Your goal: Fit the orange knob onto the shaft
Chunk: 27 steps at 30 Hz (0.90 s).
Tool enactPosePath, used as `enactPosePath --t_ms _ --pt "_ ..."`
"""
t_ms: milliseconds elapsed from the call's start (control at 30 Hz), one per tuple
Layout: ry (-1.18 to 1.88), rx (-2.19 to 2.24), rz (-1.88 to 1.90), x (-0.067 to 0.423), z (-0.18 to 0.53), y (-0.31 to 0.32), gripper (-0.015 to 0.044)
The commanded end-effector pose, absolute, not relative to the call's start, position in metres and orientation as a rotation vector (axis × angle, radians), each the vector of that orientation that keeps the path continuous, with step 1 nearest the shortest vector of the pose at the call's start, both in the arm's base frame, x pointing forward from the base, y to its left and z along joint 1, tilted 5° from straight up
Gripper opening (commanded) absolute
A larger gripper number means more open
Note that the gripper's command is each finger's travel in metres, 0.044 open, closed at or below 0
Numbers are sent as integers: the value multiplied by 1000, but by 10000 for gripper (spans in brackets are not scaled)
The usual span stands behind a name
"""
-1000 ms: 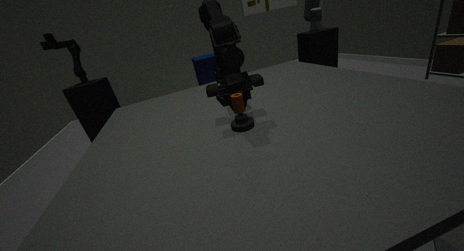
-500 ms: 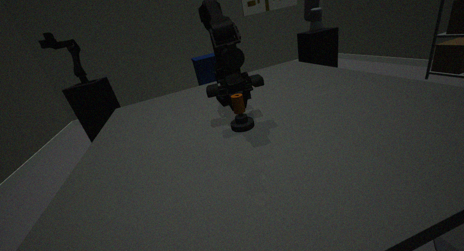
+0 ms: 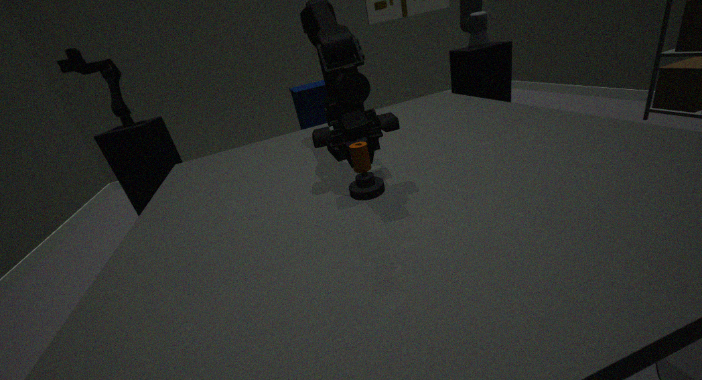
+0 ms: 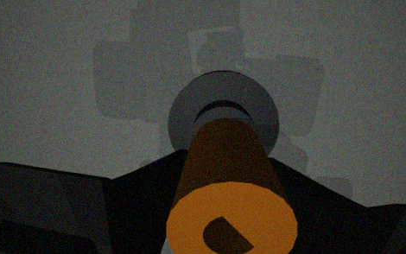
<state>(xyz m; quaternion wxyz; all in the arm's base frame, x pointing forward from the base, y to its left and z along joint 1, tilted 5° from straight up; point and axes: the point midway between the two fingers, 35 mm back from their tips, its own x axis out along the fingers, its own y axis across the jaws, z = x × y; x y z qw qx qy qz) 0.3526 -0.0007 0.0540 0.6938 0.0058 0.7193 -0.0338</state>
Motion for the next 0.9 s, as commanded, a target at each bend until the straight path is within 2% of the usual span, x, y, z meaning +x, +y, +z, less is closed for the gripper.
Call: enactPosePath --t_ms 0,867 --pt "1610 5 -70 352 54 0 0" --pt "1610 12 -76 351 55 0 0"
